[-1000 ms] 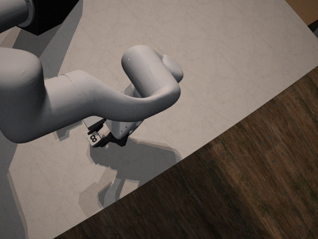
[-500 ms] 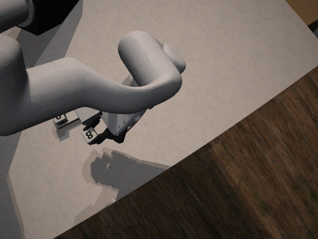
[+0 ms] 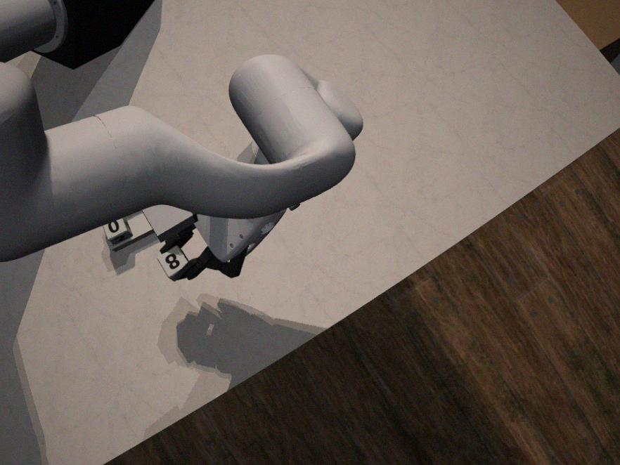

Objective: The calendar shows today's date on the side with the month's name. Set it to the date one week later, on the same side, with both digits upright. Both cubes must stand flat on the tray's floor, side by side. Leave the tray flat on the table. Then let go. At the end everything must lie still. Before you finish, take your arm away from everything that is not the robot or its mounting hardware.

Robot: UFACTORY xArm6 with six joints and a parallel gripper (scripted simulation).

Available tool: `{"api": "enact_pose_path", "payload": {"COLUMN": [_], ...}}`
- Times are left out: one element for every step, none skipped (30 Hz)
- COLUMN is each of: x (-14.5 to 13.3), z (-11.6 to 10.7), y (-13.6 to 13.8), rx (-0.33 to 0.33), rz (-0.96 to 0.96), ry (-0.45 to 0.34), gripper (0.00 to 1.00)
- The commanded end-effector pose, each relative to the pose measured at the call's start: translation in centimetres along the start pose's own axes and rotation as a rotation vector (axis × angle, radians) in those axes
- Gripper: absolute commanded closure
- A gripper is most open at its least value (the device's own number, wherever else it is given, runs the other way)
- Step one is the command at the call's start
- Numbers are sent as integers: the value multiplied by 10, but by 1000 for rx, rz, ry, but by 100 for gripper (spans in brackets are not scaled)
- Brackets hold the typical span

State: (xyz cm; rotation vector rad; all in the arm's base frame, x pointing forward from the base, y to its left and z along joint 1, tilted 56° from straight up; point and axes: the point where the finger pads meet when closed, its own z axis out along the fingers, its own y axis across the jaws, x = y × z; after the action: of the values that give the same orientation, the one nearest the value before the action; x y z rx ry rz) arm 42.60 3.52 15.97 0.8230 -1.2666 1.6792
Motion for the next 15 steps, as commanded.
{"api": "enact_pose_path", "payload": {"x": [1, 1, 1, 1, 1, 2, 2, 2, 2, 3, 3, 3, 4, 6, 6], "z": [-1, 0, 0, 0, 0, 0, 0, 1, 0, 0, 0, 0, -1, 0, 0], "y": [-1, -1, -1, -1, -2, -2, -2, -2, -2, -1, -1, -1, -1, -1, -1], "rx": [0, 0, 0, 0, 0, -1, -1, -1, -1, 0, 0, 1, 1, 1, 1], "rz": [3, 2, 2, 2, 2, 2, 2, 2, 2, 2, 2, 3, 3, 3, 3], "ry": [-17, -35, -35, -35, -58, -87, -120, -154, -186, -215, -239, -256, -264, -264, -264], "gripper": [71, 71, 71, 71, 71, 71, 71, 71, 71, 71, 71, 71, 71, 71, 71]}}
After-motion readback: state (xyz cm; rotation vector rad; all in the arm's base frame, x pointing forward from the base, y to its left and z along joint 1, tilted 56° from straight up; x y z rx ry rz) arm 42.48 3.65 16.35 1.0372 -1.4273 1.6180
